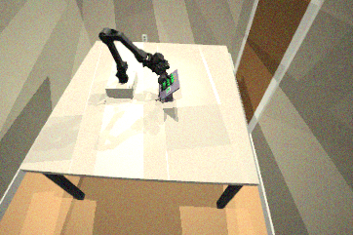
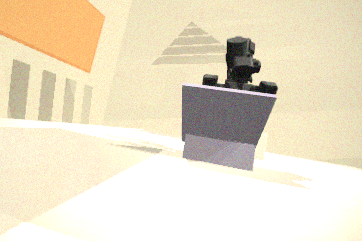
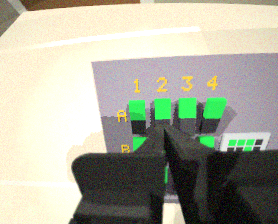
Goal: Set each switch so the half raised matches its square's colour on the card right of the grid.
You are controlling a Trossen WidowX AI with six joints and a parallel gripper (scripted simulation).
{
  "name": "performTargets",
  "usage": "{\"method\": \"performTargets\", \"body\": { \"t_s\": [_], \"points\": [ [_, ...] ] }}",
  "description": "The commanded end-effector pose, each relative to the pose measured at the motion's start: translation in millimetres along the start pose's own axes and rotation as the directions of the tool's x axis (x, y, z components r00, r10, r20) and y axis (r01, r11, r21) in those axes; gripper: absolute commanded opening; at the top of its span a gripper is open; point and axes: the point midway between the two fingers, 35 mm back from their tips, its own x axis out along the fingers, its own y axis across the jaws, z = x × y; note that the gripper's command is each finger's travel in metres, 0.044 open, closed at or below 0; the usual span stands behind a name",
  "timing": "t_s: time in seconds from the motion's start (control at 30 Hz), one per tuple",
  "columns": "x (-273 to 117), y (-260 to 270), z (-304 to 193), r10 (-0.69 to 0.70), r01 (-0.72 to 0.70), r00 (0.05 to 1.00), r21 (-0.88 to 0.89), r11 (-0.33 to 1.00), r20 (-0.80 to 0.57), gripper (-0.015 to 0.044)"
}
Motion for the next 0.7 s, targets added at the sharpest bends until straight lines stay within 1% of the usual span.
{"method": "performTargets", "body": {
  "t_s": [0.0,0.23,0.47,0.6,0.67],
  "points": [
    [1.1,-0.5,-1.1,-0.004,0.004,1.0,0.004,1.0,-0.003,0.0],
    [-0.7,-0.1,0.4,0.0,0.0,1.0,0.0,1.0,0.0,0.0],
    [-61.3,-0.5,2.0,-0.004,0.004,1.0,0.004,1.0,-0.03,0.0],
    [-63.1,-1.6,1.8,-0.004,0.004,1.0,0.004,1.0,-0.031,0.0],
    [-63.0,-11.4,1.8,-0.004,0.005,0.999,0.003,1.0,-0.032,0.0]
  ]
}}
